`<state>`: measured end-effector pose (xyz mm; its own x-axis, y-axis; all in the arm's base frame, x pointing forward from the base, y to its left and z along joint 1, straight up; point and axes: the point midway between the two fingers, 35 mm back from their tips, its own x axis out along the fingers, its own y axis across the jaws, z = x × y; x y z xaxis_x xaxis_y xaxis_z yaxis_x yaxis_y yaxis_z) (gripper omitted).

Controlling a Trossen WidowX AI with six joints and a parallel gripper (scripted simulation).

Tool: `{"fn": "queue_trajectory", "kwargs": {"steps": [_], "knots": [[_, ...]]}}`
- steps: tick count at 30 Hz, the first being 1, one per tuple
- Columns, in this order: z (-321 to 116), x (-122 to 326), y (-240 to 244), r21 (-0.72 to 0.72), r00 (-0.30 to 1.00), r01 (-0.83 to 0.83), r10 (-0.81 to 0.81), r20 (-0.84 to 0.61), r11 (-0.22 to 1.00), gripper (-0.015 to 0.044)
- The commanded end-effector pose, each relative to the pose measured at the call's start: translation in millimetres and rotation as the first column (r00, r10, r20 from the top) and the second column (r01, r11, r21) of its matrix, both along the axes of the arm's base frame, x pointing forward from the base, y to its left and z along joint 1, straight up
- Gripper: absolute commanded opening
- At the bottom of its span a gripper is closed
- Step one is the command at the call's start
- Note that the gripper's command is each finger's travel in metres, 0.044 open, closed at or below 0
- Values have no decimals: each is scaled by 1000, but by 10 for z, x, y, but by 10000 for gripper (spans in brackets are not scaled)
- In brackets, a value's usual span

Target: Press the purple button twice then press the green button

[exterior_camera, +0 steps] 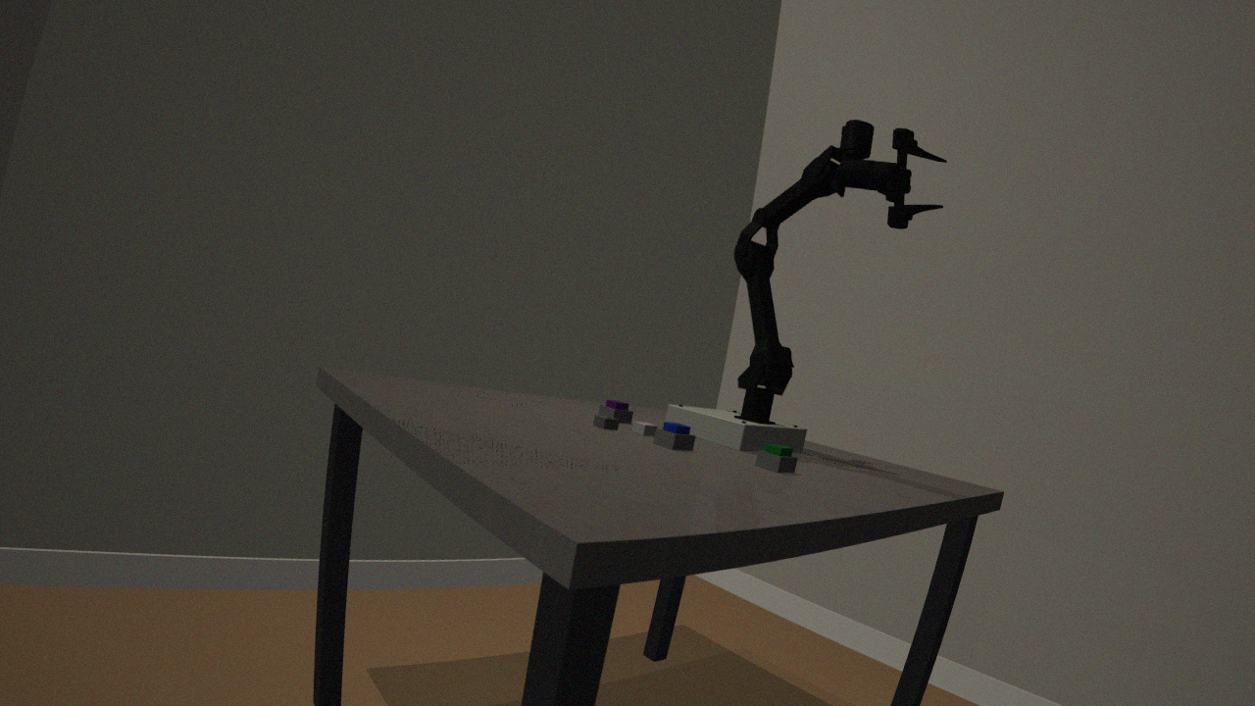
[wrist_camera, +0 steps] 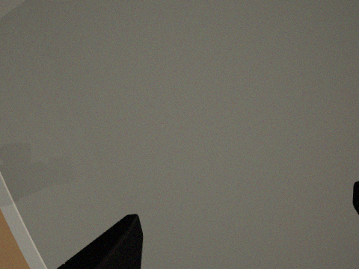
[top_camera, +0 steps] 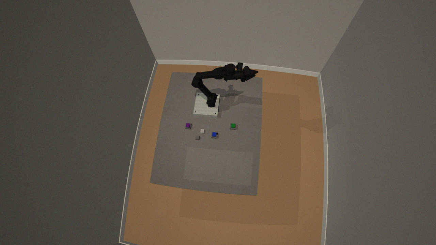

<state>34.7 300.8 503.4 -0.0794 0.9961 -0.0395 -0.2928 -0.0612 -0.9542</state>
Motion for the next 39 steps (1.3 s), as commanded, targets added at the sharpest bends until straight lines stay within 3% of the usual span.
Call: {"fn": "queue_trajectory", "kwargs": {"steps": [1,5,10,15,20,25,30,35,39], "knots": [[-368,695,35,-129,969,221,-233,-87,967,400],[-763,1400,-123,-263,871,417,-465,-158,870,400],[-1258,2175,-581,-424,661,596,-716,-224,682,400],[-1750,2757,-1276,-574,370,683,-892,-260,451,400],[-2226,3077,-2120,-708,31,672,-964,-264,215,400],[-2681,3105,-3025,-823,-318,568,-919,-235,13,400],[-3105,2837,-3883,-912,-630,392,-757,-172,-120,400],[-3481,2317,-4586,-970,-860,182,-504,-79,-158,400],[-3739,1775,-4985,-993,-964,19,-266,13,-118,400]]}}
